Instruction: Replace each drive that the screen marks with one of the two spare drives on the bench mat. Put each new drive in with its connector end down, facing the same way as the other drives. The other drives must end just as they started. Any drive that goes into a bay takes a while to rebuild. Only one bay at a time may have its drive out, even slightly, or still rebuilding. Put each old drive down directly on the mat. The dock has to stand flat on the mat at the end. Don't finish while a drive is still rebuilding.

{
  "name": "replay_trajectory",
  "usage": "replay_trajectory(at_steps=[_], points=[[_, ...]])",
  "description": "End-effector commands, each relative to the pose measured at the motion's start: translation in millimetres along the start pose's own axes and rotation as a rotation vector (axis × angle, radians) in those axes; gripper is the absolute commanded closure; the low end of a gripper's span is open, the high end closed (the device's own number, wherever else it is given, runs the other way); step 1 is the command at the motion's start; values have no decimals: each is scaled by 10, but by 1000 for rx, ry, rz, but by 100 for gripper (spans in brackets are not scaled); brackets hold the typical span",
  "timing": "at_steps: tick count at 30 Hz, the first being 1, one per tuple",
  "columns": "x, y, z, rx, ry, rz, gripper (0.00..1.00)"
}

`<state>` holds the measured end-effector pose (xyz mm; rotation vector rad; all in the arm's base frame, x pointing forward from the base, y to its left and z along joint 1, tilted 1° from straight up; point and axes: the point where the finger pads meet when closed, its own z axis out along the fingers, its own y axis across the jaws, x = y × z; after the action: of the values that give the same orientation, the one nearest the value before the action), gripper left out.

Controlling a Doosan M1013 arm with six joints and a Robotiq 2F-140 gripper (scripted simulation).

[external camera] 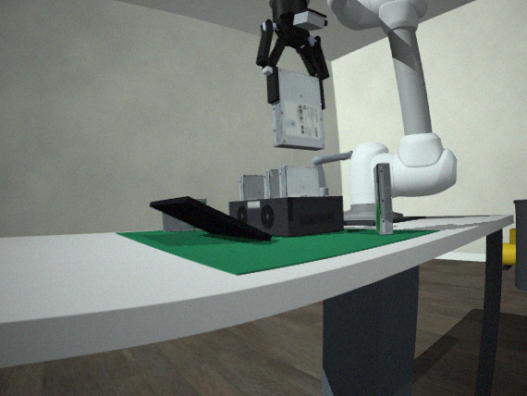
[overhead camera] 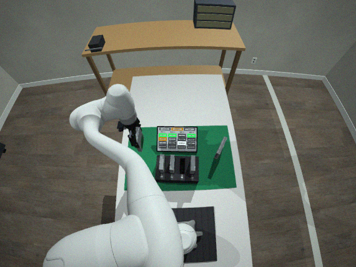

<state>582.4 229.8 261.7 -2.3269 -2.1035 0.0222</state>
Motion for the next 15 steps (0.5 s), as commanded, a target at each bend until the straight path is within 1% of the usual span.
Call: replay_trajectory(at_steps=[1, 10, 12, 15], points=[[2, 2, 39, -1, 1, 0, 90], [2, 2, 233, -1, 1, 0, 90], [2, 2, 233, -1, 1, 0, 90], [2, 2, 315, -1, 1, 0, 90]])
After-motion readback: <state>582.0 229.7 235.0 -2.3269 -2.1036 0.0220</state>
